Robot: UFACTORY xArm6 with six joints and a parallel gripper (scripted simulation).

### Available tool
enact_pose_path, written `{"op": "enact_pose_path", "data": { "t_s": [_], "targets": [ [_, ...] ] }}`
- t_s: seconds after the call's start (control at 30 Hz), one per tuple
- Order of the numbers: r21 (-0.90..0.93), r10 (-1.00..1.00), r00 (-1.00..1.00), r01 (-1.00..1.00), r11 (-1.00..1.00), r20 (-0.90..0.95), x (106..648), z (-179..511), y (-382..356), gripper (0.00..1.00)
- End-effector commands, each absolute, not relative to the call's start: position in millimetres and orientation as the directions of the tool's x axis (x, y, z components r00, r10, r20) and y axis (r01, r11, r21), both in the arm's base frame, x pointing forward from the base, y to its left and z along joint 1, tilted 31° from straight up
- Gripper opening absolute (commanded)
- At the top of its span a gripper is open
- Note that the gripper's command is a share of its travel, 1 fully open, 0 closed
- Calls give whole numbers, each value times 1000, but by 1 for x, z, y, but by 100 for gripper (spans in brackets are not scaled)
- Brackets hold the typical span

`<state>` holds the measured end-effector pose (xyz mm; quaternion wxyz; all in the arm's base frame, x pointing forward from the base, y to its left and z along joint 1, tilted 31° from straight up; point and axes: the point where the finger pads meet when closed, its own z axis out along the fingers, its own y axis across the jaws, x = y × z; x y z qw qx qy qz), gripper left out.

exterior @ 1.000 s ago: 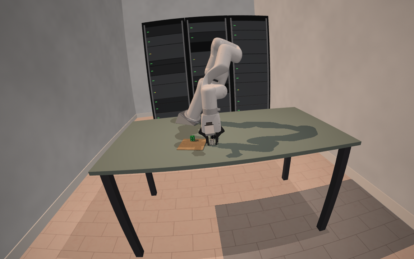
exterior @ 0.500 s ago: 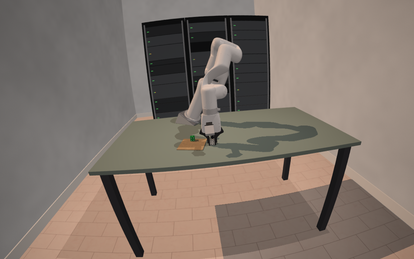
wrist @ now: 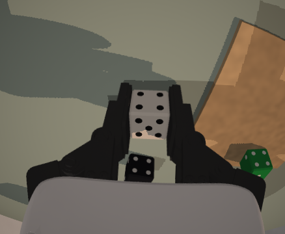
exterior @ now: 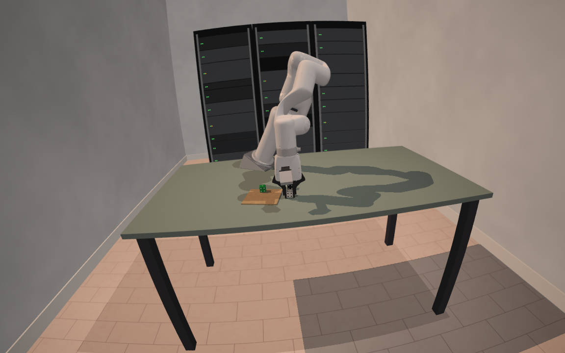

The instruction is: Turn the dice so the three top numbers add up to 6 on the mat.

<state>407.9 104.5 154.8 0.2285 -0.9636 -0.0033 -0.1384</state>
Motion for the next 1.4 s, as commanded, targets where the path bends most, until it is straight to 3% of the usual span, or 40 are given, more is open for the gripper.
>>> {"op": "enact_pose_path", "data": {
  "t_s": [0.0,0.43,0.9,1.37],
  "targets": [
    [-439,-58,961,70,-896,271,409,156,104,21],
    [-439,-58,961,70,-896,271,408,159,103,21],
    [-439,-58,961,70,-896,271,385,233,65,21],
    [-439,-58,961,70,-896,271,382,242,60,21]
  ]
}}
